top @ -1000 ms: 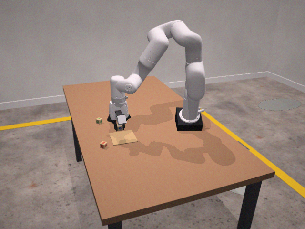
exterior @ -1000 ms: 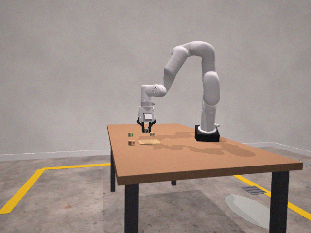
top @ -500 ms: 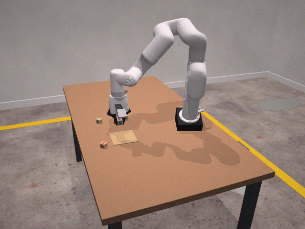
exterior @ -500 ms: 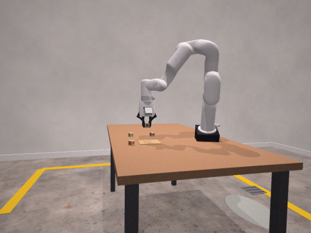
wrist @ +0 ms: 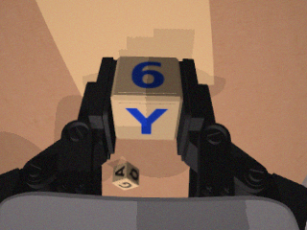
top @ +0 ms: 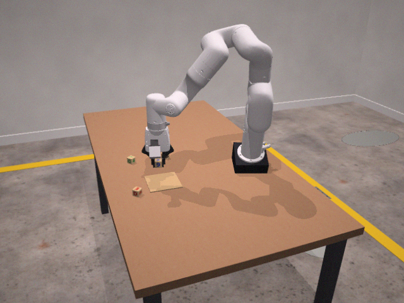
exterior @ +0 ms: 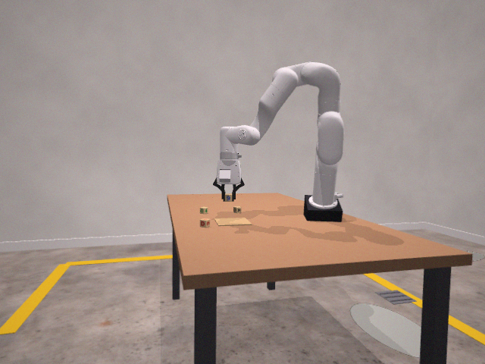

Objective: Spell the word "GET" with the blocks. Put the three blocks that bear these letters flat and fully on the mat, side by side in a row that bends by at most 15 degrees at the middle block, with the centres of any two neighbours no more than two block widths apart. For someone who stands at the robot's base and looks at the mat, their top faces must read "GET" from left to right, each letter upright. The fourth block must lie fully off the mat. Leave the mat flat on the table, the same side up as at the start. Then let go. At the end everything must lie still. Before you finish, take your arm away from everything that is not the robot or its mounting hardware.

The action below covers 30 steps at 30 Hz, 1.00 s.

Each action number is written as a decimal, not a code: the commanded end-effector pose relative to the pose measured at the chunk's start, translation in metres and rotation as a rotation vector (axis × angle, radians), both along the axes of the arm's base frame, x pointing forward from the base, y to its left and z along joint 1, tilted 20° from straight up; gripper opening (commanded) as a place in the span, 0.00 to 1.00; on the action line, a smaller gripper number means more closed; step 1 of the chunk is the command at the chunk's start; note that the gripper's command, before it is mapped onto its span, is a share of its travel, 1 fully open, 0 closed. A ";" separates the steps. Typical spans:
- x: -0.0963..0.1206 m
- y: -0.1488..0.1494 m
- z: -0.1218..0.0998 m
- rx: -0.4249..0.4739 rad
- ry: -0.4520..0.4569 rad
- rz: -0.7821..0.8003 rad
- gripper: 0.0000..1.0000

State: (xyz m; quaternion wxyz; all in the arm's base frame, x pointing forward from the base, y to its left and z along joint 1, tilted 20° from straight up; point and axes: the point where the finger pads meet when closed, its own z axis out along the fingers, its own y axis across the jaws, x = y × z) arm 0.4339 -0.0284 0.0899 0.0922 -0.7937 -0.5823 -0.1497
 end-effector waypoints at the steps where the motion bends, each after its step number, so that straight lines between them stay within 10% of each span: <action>1: 0.002 0.001 -0.004 0.010 0.045 -0.132 0.27; 30: 0.003 0.007 -0.028 0.086 0.233 -0.690 0.27</action>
